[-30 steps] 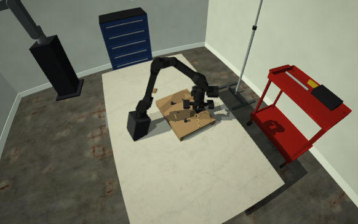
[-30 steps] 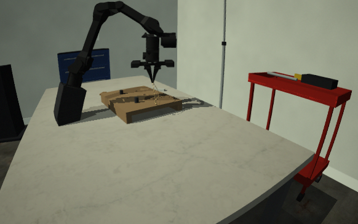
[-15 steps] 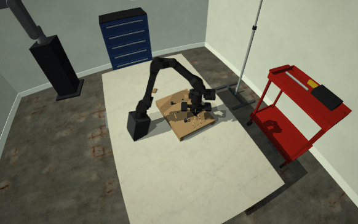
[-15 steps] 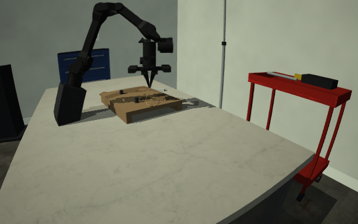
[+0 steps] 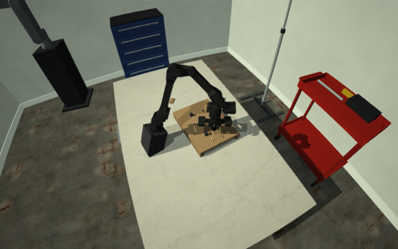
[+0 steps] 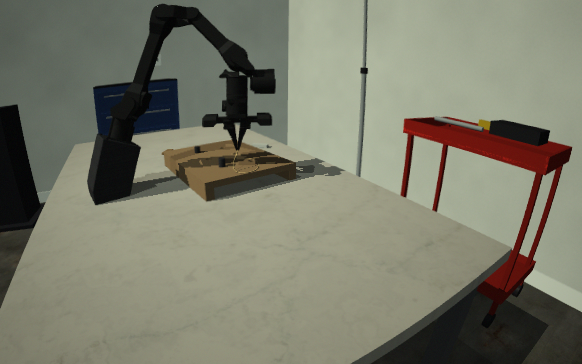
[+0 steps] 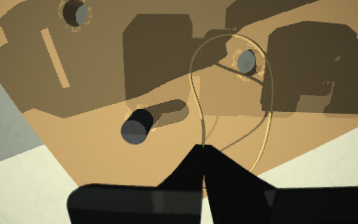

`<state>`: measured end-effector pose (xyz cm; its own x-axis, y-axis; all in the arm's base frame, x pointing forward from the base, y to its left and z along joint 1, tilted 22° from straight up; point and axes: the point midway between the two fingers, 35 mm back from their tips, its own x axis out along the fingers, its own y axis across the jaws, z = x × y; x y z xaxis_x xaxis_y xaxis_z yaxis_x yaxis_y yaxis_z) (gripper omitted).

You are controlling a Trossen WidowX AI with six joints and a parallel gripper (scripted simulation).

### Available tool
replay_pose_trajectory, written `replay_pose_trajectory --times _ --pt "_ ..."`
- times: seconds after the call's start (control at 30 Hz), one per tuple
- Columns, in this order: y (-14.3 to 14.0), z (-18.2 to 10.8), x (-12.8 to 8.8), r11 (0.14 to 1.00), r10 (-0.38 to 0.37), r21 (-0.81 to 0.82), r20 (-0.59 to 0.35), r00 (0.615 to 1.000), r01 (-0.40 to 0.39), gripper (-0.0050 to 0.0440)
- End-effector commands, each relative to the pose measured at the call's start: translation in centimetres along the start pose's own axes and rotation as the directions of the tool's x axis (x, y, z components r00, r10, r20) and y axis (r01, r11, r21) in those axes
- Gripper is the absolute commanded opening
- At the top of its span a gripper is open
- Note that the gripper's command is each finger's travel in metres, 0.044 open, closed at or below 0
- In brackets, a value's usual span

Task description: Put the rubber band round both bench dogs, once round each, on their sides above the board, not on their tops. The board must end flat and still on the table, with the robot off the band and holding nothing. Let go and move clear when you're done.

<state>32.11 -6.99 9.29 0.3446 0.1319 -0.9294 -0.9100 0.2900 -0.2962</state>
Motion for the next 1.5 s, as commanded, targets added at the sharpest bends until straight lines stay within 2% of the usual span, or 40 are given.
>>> replay_pose_trajectory --times 0.0,0.57,1.47 --pt "0.2 0.2 -0.1 1.0 -0.031 -0.005 -0.004 1.0 0.031 -0.005" --pt "1.3 0.3 0.3 0.999 -0.036 -0.006 -0.005 0.999 0.036 -0.005" --pt "6.1 0.2 0.5 0.999 -0.033 -0.005 -0.006 0.999 0.033 -0.005"
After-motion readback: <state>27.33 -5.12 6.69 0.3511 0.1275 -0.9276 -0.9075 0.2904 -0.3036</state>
